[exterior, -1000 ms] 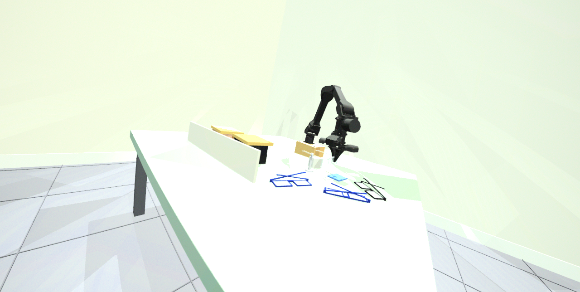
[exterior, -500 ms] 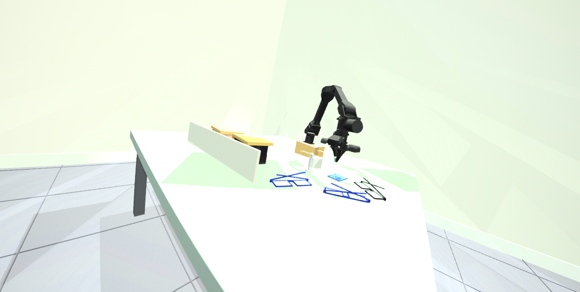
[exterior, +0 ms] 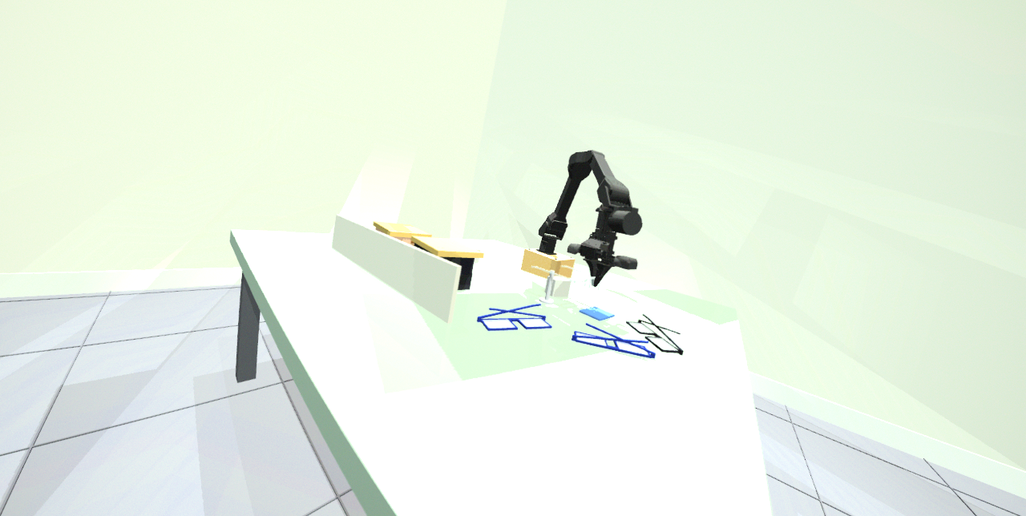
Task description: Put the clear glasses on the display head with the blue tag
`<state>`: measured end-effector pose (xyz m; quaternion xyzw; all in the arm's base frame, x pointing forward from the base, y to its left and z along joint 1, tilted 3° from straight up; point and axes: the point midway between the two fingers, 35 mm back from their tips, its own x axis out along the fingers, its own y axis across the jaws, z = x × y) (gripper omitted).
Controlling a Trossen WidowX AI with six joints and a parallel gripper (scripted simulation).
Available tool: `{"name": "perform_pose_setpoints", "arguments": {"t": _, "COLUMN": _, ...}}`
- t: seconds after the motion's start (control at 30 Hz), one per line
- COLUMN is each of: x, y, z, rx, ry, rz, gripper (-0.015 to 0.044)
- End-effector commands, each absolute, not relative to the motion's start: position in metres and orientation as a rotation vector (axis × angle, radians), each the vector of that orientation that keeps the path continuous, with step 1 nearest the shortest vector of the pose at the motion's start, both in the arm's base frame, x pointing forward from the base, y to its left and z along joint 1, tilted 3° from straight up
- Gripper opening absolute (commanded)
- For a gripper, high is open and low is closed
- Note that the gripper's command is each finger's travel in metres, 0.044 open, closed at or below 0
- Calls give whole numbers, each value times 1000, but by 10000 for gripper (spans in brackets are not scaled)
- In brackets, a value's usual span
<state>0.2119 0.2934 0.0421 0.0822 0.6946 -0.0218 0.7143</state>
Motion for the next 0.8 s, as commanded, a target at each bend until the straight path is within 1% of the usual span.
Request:
{"name": "perform_pose_setpoints", "arguments": {"t": 0.0, "x": 212, "y": 293, "z": 41, "rx": 184, "ry": 1540, "rz": -52, "gripper": 0}}
{"name": "perform_pose_setpoints", "arguments": {"t": 0.33, "x": 219, "y": 292, "z": 45, "rx": 184, "ry": 1540, "rz": -52, "gripper": 0}}
{"name": "perform_pose_setpoints", "arguments": {"t": 0.67, "x": 221, "y": 287, "z": 97, "rx": 184, "ry": 1539, "rz": -52, "gripper": 0}}
{"name": "perform_pose_setpoints", "arguments": {"t": 0.77, "x": 221, "y": 286, "z": 102, "rx": 184, "ry": 1539, "rz": -52, "gripper": 0}}
